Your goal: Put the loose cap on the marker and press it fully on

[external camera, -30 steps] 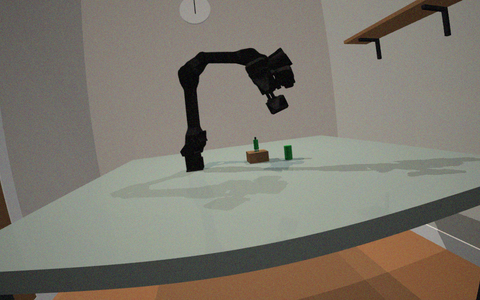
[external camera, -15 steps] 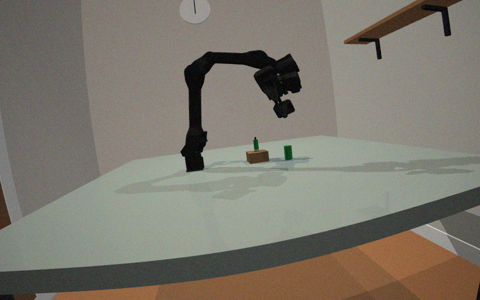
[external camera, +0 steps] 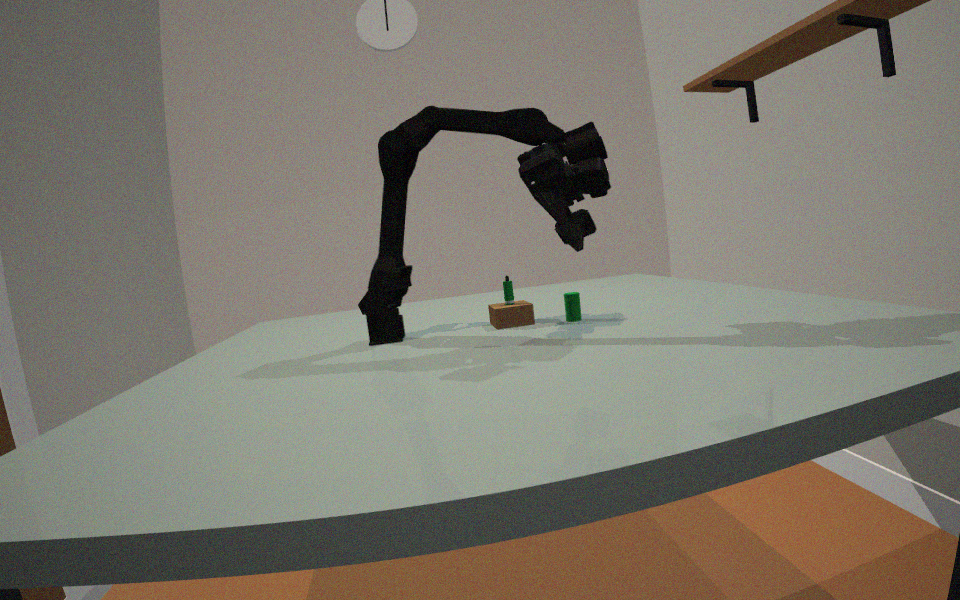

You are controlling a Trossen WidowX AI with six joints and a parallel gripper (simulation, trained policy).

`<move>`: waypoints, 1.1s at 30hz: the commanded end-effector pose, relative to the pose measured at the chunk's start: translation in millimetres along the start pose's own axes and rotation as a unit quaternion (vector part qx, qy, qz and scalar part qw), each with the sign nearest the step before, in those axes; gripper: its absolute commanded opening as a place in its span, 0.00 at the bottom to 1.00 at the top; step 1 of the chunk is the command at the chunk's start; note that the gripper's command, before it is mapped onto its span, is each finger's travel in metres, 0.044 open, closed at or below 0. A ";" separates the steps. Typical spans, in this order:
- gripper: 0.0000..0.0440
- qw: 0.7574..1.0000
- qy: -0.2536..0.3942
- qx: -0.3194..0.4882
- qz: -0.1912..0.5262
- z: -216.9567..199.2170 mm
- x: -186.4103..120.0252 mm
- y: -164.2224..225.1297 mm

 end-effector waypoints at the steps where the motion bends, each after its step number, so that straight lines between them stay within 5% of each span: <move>1: 0.72 1.000 -0.012 0.004 0.007 8.1 0.5 -2.7; 33: 0.71 0.991 -0.102 0.032 0.076 65.9 -8.3 -4.4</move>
Point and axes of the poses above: the point midway between the two fingers, 35 mm back from their tips, its own x axis out along the fingers, its own z axis across the jaws, y = z × x, the point moved 9 cm from there along -x, back along the fingers, and after that the axes turned 5 degrees about x, right-handed, at the moved point
